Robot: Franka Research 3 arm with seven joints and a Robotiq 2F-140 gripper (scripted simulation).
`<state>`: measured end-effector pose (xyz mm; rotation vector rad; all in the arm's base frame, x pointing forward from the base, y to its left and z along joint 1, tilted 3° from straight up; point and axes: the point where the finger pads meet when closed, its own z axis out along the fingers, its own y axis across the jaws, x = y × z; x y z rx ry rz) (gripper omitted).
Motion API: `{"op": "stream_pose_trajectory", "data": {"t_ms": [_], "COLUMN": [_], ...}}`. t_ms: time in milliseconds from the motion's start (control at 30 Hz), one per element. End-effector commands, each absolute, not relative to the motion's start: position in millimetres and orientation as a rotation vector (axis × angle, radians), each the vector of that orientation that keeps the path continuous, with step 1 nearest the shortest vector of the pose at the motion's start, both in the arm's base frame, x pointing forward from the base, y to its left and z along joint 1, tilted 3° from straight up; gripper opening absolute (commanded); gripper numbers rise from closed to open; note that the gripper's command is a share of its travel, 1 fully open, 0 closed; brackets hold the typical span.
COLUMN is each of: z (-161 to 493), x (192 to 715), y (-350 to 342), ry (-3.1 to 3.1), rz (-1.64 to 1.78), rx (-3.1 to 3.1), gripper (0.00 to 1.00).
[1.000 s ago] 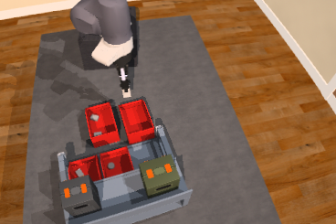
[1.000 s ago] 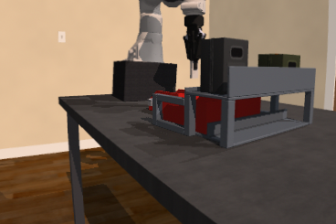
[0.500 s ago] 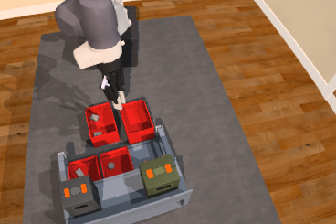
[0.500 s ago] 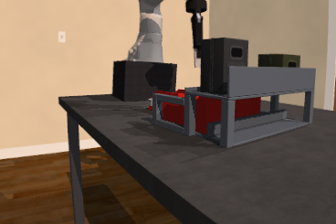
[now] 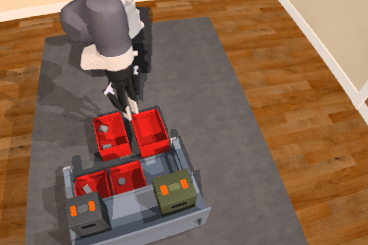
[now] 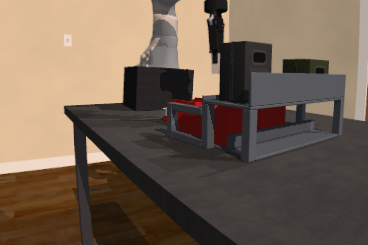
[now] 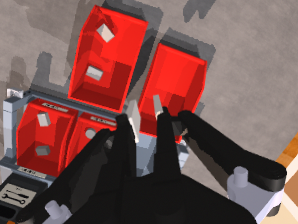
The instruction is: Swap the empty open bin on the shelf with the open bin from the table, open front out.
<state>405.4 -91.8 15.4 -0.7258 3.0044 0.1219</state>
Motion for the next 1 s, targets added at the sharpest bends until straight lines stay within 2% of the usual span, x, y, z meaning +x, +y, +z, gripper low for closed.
{"op": "stream_pose_trajectory", "data": {"t_ms": [0, 367, 967], "z": [15.7, 15.7, 10.0], "x": [406.5, 406.5, 406.6], "y": [-90.3, -90.3, -90.0], "ry": [3.093, 3.123, 3.124], "rz": [0.103, 0.082, 0.082], "rx": [-0.303, 0.127, 0.128], "gripper": [0.15, 0.15, 0.15]}}
